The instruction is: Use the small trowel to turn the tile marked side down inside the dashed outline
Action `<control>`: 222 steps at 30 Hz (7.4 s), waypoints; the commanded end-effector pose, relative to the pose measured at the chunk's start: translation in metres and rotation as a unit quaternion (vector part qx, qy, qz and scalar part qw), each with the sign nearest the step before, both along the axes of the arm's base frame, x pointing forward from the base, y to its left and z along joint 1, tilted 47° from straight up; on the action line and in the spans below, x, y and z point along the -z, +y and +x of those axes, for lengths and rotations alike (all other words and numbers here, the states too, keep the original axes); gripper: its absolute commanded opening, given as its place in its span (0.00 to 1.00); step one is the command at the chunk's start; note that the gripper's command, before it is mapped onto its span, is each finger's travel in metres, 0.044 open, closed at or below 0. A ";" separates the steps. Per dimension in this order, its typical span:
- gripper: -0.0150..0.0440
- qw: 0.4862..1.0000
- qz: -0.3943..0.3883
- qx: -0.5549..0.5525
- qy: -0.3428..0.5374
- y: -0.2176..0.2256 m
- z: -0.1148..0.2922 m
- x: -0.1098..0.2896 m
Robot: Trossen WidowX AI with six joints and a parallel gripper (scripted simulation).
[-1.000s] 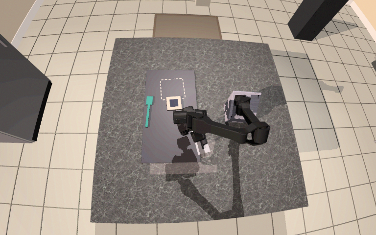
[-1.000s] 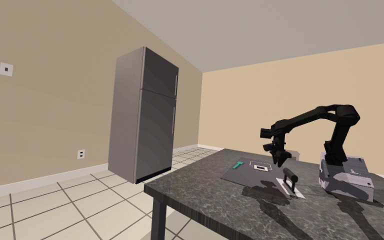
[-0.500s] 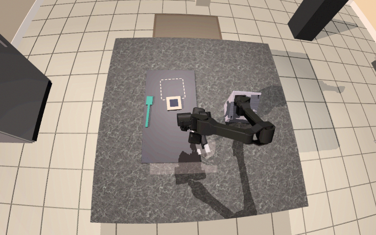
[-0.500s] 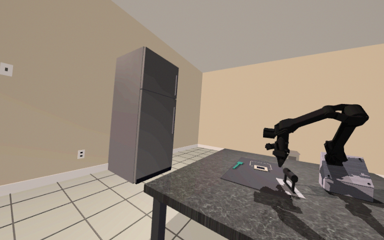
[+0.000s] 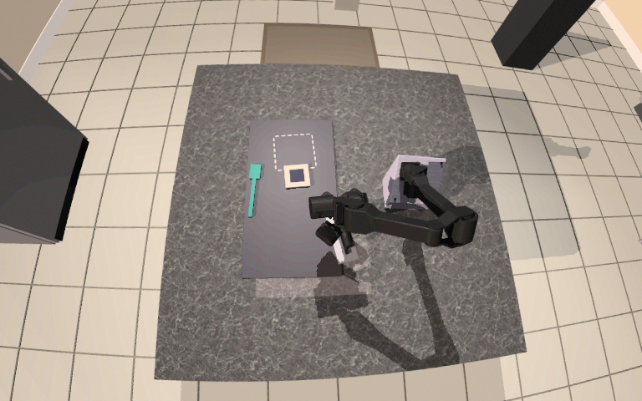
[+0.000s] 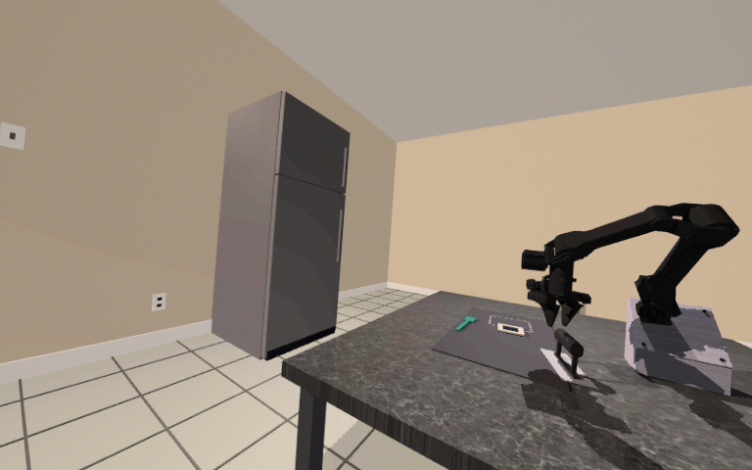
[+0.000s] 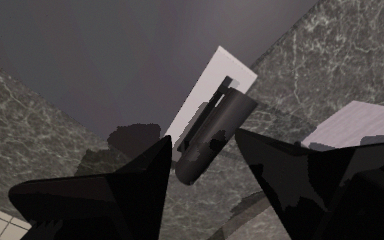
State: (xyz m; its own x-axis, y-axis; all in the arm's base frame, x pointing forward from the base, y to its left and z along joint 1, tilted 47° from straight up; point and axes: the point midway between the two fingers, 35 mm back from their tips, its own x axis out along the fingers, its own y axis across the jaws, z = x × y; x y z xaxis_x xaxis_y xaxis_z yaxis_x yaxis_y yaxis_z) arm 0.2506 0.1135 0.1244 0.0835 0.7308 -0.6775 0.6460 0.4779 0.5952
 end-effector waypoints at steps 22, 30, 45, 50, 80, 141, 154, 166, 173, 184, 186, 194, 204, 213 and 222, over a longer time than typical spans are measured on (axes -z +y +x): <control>0.71 0.950 0.023 0.209 0.231 0.004 -0.025 -0.004; 0.71 0.950 0.022 0.209 0.231 0.010 -0.023 0.002; 0.71 0.950 0.022 0.208 0.231 0.027 -0.021 0.018; 0.71 0.950 0.023 0.208 0.231 0.033 -0.021 0.023; 0.47 0.950 0.024 0.208 0.231 0.037 -0.021 0.027; 0.71 0.813 0.043 0.392 0.428 0.020 -0.021 0.012; 0.76 0.811 0.044 0.396 0.429 -0.005 -0.025 -0.011; 0.76 0.863 0.015 0.356 0.357 -0.002 -0.027 -0.006; 0.76 0.896 -0.006 0.324 0.303 -0.001 -0.029 -0.003; 0.76 0.945 -0.047 0.258 0.198 0.002 -0.030 0.002; 0.76 0.952 -0.055 0.244 0.178 0.002 -0.030 0.003; 0.76 0.973 -0.086 0.191 0.098 0.004 -0.030 0.005; 0.76 0.984 -0.119 0.133 0.016 0.006 -0.030 0.006; 0.76 0.984 -0.147 0.082 -0.055 0.008 -0.029 0.006; 0.76 0.976 -0.176 0.030 -0.126 0.009 -0.028 0.005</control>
State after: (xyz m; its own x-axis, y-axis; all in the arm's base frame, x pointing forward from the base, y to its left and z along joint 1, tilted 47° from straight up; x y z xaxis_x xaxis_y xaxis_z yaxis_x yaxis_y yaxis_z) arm 0.2234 0.1228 0.1211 0.3012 0.4594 -0.8356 0.5887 0.5998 0.5419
